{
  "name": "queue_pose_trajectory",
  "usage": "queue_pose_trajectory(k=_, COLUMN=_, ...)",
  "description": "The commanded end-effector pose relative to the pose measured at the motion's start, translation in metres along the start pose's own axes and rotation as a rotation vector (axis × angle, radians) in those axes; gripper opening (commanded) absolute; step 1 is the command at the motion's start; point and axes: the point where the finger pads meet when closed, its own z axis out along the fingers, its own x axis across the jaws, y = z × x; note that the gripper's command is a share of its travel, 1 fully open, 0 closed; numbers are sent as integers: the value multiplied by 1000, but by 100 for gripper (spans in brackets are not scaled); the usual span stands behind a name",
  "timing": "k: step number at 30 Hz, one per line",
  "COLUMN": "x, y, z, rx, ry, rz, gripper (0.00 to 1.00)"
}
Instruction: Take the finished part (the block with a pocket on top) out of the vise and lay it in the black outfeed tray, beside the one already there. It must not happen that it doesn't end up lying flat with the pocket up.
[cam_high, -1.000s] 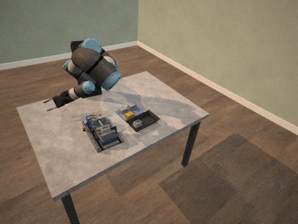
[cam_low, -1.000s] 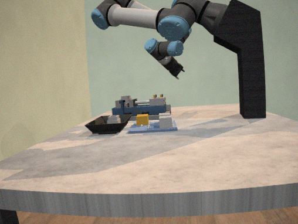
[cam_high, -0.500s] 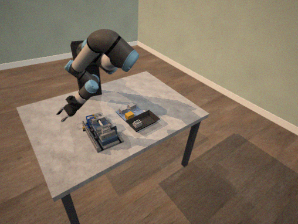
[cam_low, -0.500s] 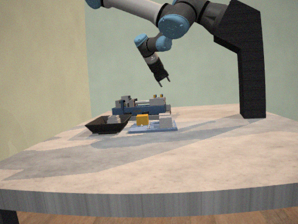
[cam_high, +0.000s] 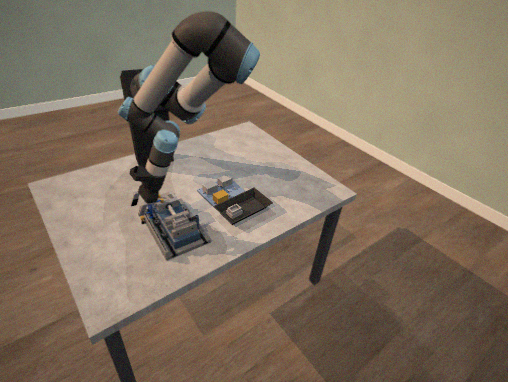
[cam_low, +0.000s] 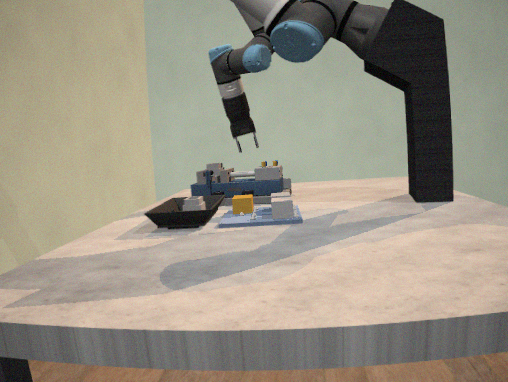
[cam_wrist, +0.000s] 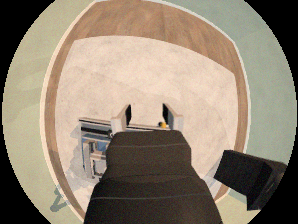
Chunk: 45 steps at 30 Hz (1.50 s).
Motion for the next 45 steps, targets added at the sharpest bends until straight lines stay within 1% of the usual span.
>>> queue_pose_trajectory(k=1, x=-26, y=21, z=-16, rx=-89, ry=-45, rz=48, gripper=100)
queue_pose_trajectory(k=4, x=-45, y=39, z=-33, rx=-150, ry=-86, rz=85, gripper=100)
queue_pose_trajectory(k=7, x=-61, y=56, z=-49, rx=-204, ry=-118, rz=117, gripper=100)
queue_pose_trajectory(k=13, x=-81, y=80, z=-73, rx=-282, ry=-160, rz=161, gripper=100)
queue_pose_trajectory(k=21, x=-89, y=91, z=-85, rx=-318, ry=-177, rz=181, gripper=100)
queue_pose_trajectory(k=27, x=-91, y=93, z=-87, rx=-324, ry=-180, rz=185, gripper=100)
queue_pose_trajectory(k=28, x=-91, y=93, z=-87, rx=-324, ry=-180, rz=185, gripper=0)
queue_pose_trajectory(k=45, x=-91, y=93, z=-87, rx=-324, ry=-180, rz=185, gripper=0)
